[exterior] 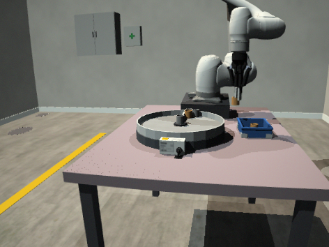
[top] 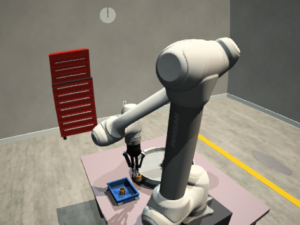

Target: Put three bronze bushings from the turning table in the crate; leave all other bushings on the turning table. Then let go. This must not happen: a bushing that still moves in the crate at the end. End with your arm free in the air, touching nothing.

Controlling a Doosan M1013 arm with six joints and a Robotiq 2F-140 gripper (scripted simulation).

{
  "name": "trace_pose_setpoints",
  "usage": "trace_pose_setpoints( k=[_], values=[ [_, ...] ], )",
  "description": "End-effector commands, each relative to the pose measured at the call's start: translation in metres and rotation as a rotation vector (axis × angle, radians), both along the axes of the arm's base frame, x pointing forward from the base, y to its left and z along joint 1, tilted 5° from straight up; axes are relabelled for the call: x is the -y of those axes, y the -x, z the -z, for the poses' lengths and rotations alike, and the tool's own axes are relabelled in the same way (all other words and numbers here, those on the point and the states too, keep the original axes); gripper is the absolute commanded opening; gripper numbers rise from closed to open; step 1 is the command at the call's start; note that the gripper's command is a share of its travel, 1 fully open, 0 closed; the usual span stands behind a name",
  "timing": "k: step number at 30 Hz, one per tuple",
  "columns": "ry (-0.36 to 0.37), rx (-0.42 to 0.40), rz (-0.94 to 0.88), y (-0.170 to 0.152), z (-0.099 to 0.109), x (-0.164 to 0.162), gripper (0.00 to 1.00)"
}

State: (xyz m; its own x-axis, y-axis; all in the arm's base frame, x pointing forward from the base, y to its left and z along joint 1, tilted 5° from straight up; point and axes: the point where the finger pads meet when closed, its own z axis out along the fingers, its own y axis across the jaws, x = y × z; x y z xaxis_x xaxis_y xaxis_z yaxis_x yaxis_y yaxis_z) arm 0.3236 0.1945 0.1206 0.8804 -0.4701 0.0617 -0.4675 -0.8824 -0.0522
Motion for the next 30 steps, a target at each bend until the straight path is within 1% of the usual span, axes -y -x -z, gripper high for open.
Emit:
trace_pose_setpoints(
  k=[1, 7, 9, 13, 30],
  values=[
    [0.008, 0.002, 0.004, 0.003, 0.0, -0.042, 0.0],
    [0.008, 0.002, 0.004, 0.008, 0.0, -0.077, 0.0],
    [0.008, 0.002, 0.004, 0.008, 0.0, -0.077, 0.0],
    [0.008, 0.002, 0.004, 0.009, 0.0, -0.088, 0.0],
    [0.008, 0.002, 0.004, 0.009, 0.0, -0.091, 0.0]
  ],
)
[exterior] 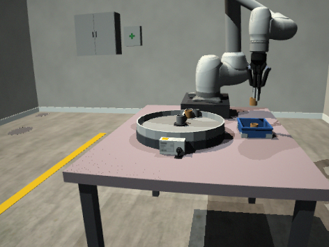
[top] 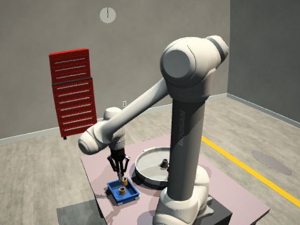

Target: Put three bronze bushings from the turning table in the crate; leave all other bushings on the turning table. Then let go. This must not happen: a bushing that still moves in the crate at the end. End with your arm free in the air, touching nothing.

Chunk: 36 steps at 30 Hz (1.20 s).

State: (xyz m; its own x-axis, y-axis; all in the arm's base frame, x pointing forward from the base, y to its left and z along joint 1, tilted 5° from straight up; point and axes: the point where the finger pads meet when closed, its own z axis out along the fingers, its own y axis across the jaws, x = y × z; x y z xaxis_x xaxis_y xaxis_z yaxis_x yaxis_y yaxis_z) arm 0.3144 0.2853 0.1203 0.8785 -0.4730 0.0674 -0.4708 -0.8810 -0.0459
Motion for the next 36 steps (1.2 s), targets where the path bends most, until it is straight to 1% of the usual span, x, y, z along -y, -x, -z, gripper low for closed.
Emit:
trace_pose_setpoints(
  k=[1, 26, 28, 30, 33, 36],
  values=[
    [0.0, 0.0, 0.0, 0.0, 0.0, 0.0, 0.0],
    [0.0, 0.0, 0.0, 0.0, 0.001, 0.0, 0.0],
    [0.0, 0.0, 0.0, 0.0, 0.006, 0.0, 0.0],
    [0.0, 0.0, 0.0, 0.0, 0.006, 0.0, 0.0],
    [0.0, 0.0, 0.0, -0.002, 0.019, 0.0, 0.0],
    [0.0, 0.0, 0.0, -0.003, 0.036, 0.0, 0.0]
  ],
)
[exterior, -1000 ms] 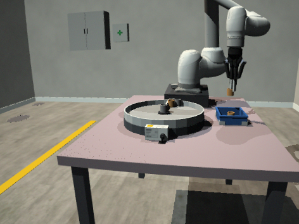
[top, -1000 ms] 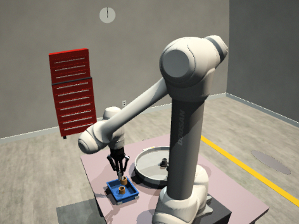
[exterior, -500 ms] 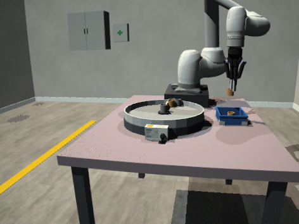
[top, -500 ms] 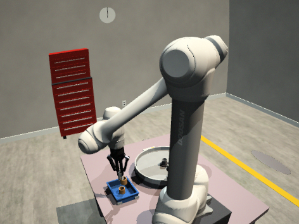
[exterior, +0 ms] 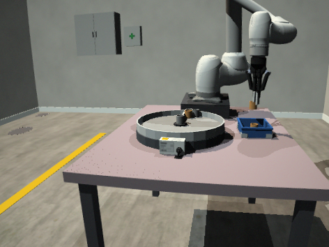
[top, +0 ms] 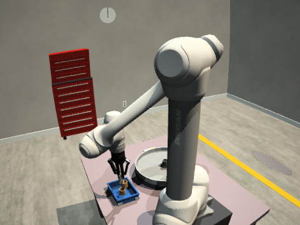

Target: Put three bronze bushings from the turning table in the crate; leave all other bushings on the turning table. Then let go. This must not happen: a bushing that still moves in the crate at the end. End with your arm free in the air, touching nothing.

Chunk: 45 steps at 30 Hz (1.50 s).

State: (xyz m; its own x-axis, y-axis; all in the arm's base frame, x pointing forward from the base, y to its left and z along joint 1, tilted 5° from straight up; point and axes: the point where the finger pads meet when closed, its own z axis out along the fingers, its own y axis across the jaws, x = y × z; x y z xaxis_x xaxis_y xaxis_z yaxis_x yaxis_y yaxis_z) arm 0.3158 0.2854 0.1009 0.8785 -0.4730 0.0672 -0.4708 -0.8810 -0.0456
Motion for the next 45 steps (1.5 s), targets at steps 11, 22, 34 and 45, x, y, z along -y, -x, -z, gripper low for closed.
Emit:
trace_pose_setpoints(
  k=[11, 22, 34, 45],
  values=[
    [0.0, 0.0, 0.0, -0.005, 0.054, -0.001, 0.0],
    [0.0, 0.0, 0.0, -0.005, 0.055, -0.001, 0.0],
    [0.0, 0.0, 0.0, -0.005, 0.055, -0.001, 0.0],
    [0.0, 0.0, 0.0, -0.005, 0.055, -0.001, 0.0]
  ],
)
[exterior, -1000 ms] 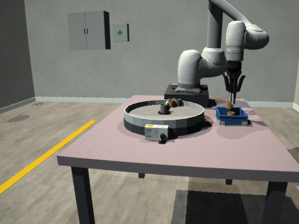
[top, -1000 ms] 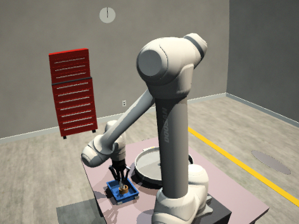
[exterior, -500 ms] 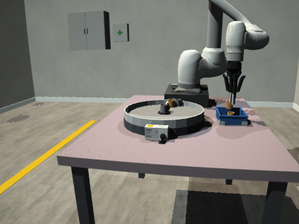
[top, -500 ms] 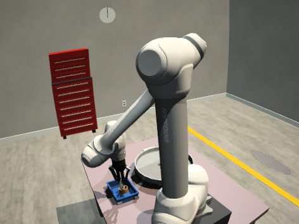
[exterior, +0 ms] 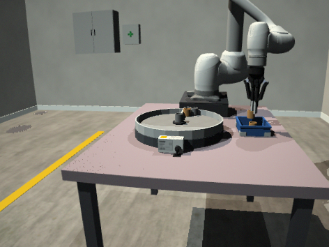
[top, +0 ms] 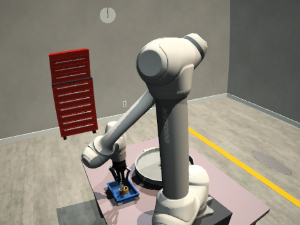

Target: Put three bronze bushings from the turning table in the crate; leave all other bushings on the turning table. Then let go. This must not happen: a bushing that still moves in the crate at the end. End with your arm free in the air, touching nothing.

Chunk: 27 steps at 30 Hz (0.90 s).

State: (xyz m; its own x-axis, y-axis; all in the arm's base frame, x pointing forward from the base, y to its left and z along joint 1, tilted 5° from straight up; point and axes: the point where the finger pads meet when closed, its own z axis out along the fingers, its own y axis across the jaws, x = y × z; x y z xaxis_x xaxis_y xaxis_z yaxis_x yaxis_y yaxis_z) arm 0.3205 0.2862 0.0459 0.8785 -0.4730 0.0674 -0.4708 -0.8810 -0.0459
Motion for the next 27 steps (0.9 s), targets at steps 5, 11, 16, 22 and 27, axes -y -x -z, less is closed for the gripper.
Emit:
trace_pose_setpoints(
  k=[5, 11, 16, 22, 27],
  values=[
    [0.0, 0.0, 0.0, 0.0, 0.0, 0.0, 0.0],
    [0.0, 0.0, 0.0, 0.0, 0.002, 0.0, 0.0],
    [0.0, 0.0, 0.0, 0.0, 0.006, 0.0, 0.0],
    [0.0, 0.0, 0.0, -0.001, 0.014, 0.0, 0.0],
    [0.0, 0.0, 0.0, -0.002, 0.023, 0.0, 0.0]
  ],
)
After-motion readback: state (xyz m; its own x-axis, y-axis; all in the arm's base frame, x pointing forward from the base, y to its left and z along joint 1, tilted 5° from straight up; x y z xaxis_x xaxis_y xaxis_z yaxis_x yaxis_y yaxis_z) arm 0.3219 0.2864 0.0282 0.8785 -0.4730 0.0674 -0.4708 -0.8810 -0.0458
